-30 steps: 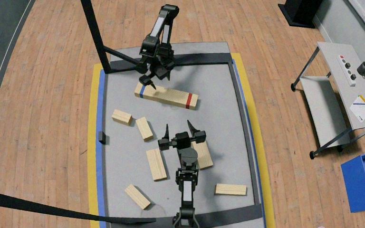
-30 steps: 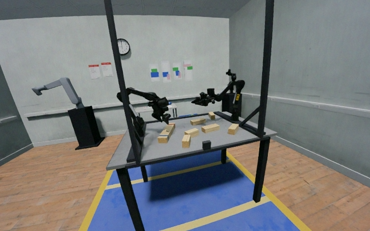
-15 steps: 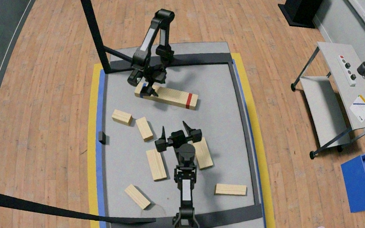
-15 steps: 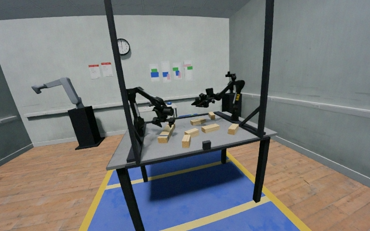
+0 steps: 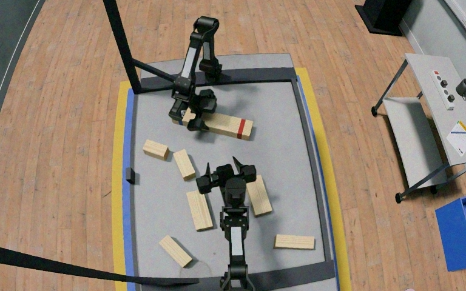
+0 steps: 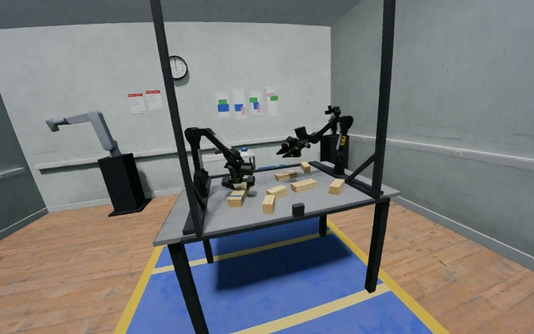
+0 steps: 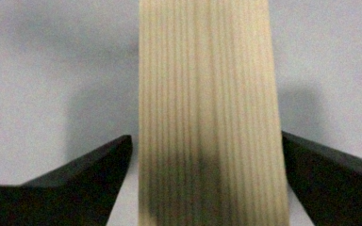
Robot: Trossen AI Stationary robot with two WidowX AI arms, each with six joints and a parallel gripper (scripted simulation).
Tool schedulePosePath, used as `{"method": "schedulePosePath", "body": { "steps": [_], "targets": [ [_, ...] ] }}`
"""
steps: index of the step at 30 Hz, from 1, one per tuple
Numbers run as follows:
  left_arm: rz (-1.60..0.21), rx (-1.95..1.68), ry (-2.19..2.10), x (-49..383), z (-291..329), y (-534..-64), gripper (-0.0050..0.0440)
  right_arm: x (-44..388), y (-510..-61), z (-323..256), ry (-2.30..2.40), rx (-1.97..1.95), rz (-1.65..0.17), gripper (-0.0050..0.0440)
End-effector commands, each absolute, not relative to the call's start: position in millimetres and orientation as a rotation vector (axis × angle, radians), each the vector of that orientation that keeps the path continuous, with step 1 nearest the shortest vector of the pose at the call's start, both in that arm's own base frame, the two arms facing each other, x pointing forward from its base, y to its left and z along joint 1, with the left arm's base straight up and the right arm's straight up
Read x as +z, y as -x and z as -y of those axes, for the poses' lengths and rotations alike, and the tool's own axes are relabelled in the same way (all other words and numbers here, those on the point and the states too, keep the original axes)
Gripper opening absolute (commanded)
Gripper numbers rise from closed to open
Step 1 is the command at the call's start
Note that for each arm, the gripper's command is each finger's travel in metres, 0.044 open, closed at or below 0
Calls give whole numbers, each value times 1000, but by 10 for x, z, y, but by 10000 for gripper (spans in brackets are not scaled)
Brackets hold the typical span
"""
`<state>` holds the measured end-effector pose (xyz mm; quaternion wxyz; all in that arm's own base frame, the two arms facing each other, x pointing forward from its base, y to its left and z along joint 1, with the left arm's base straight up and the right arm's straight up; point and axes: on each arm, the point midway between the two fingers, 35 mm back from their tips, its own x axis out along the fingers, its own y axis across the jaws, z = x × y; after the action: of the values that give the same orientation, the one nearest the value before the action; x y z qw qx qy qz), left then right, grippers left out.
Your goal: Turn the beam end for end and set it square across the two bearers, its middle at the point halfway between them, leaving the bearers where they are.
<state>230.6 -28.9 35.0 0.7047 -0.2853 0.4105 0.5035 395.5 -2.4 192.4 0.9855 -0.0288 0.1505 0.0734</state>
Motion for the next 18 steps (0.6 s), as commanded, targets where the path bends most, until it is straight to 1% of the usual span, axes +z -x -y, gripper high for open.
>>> {"method": "schedulePosePath", "body": {
  "steps": [1, 3, 7, 11, 13, 15, 18],
  "targets": [
    [-905, 1109, 639, 272, 248, -2364, 400, 2053, -3999, 6, 68, 139, -292, 400],
    [-905, 1109, 639, 247, 234, -2370, 400, 2051, -4001, 1, 69, 134, -302, 400],
    [-905, 1109, 639, 226, 223, -2376, 380, 2055, -4008, -12, 70, 126, -319, 400],
    [-896, 1102, 652, 253, 240, -2395, 327, 2068, -4015, -28, 70, 120, -332, 400],
    [-896, 1102, 652, 253, 240, -2395, 327, 2068, -4015, -28, 70, 120, -332, 400],
    [-896, 1098, 657, 265, 250, -2404, 300, 2076, -4019, -36, 69, 116, -337, 400],
    [-886, 1088, 670, 383, 267, -2433, 228, 2092, -4024, -49, 68, 112, -344, 400]
  ]
}}
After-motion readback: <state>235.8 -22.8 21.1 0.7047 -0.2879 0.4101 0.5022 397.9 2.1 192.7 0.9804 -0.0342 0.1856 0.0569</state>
